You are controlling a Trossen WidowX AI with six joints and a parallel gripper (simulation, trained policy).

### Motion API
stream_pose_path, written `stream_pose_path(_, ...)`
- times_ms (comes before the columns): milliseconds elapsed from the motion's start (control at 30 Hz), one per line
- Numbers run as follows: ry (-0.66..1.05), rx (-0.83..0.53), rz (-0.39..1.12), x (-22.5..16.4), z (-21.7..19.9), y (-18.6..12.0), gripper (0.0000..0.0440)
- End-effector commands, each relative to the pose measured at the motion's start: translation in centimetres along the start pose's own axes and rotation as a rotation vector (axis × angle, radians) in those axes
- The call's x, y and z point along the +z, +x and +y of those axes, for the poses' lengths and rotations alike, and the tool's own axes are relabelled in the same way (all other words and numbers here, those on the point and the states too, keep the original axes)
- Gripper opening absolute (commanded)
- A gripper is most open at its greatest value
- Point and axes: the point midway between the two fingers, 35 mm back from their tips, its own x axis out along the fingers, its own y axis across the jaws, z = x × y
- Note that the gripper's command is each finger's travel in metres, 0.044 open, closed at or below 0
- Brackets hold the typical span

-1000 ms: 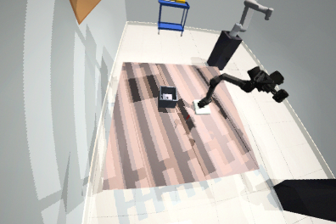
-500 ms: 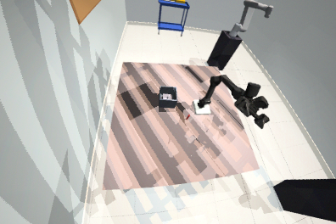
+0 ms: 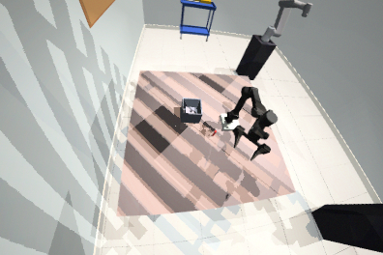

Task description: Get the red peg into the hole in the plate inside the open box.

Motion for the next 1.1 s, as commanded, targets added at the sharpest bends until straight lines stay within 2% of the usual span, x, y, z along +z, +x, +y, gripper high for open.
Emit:
stream_pose_path(0,0.039,-0.033,0.080,-2.4,-1.6,1.0,0.0440)
stream_pose_path(233,0.176,-0.145,0.264,-7.6,-6.3,2.1,0.0440)
stream_pose_path(467,0.331,-0.260,0.427,-12.3,-10.3,1.7,0.0440)
stream_pose_path(767,0.553,-0.411,0.608,-17.4,-14.3,-0.3,0.0440)
stream_pose_path(1067,0.792,-0.563,0.762,-21.7,-16.5,-3.3,0.0440)
